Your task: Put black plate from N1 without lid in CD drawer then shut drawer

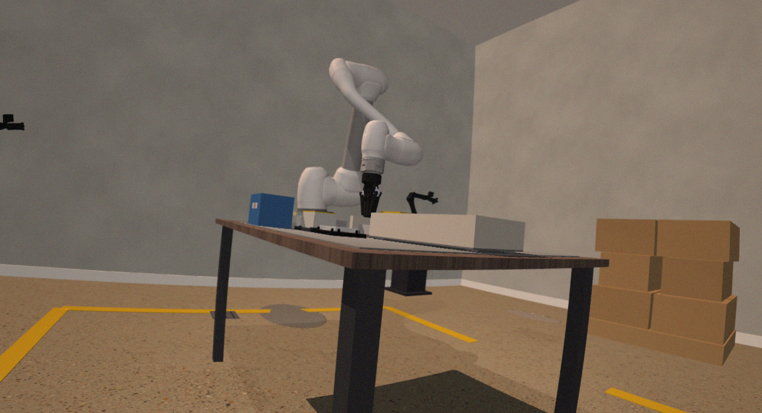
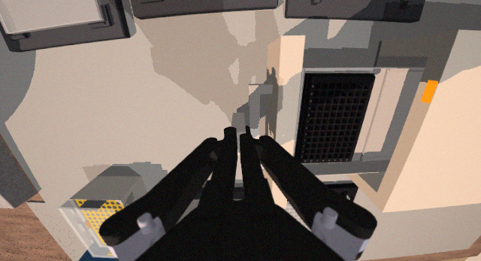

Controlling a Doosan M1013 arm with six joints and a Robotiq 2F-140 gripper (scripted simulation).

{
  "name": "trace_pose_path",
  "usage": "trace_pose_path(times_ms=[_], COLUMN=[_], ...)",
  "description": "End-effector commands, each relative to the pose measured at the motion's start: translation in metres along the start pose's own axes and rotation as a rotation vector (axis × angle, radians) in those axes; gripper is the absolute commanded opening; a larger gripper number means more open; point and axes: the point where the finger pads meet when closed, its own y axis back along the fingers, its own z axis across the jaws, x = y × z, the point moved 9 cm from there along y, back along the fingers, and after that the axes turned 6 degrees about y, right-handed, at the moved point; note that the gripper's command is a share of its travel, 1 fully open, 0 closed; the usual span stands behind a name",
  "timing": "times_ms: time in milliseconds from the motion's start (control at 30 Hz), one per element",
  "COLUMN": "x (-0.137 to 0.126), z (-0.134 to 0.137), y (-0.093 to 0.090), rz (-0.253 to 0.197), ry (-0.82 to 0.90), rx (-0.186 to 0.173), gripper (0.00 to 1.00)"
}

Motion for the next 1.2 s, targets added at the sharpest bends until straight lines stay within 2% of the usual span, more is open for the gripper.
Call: trace_pose_path(times_ms=[0,1167], x=[0.000,-0.005], z=[0.003,0.044], y=[0.000,0.000], rz=[0.000,0.000], ry=[0.000,0.000], rx=[0.000,0.000], gripper=[0.00,0.00])
